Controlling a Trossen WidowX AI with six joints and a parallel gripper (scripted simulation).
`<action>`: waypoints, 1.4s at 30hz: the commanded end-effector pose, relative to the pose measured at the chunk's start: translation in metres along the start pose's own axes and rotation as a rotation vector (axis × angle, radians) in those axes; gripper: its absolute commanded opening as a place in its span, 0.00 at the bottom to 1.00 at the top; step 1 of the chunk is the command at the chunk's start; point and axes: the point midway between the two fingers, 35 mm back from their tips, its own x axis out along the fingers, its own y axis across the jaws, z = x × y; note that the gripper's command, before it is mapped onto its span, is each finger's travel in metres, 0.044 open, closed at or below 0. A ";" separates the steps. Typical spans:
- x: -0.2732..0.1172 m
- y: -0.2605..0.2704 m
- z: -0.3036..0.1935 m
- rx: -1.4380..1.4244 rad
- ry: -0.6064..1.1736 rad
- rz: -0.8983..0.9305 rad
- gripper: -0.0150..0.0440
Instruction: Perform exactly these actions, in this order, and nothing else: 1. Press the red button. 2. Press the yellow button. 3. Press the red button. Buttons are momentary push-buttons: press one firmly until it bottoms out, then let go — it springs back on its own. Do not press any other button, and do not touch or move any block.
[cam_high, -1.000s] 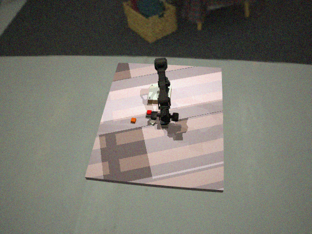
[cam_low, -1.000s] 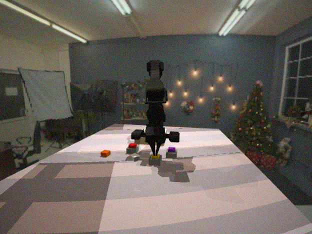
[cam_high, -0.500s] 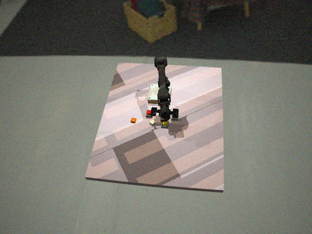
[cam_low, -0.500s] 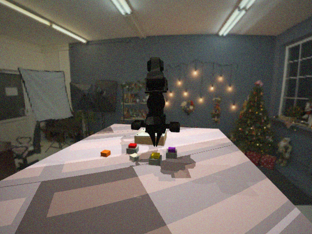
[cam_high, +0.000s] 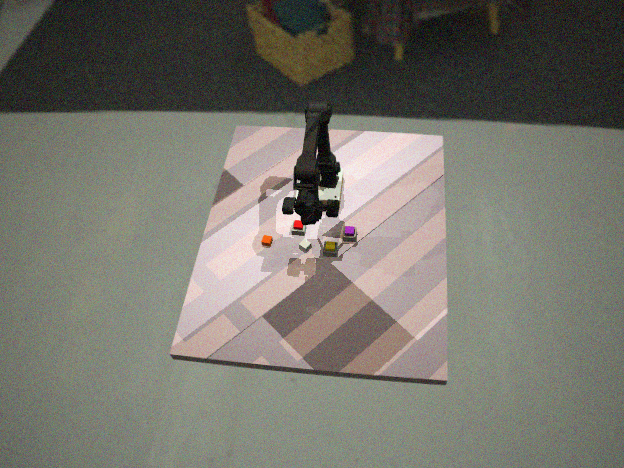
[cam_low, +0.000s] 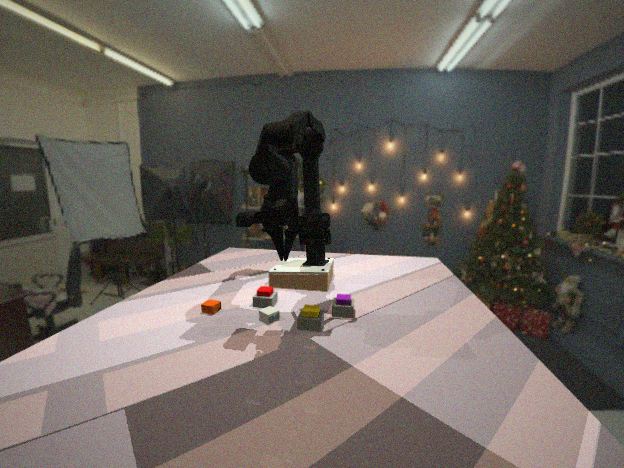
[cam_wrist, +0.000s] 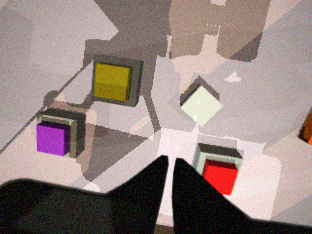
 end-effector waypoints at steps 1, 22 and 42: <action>0.001 -0.042 -0.036 0.001 0.011 -0.007 0.29; 0.067 -0.064 -0.060 0.001 0.014 -0.010 0.29; 0.098 -0.064 -0.061 0.001 0.014 -0.010 0.29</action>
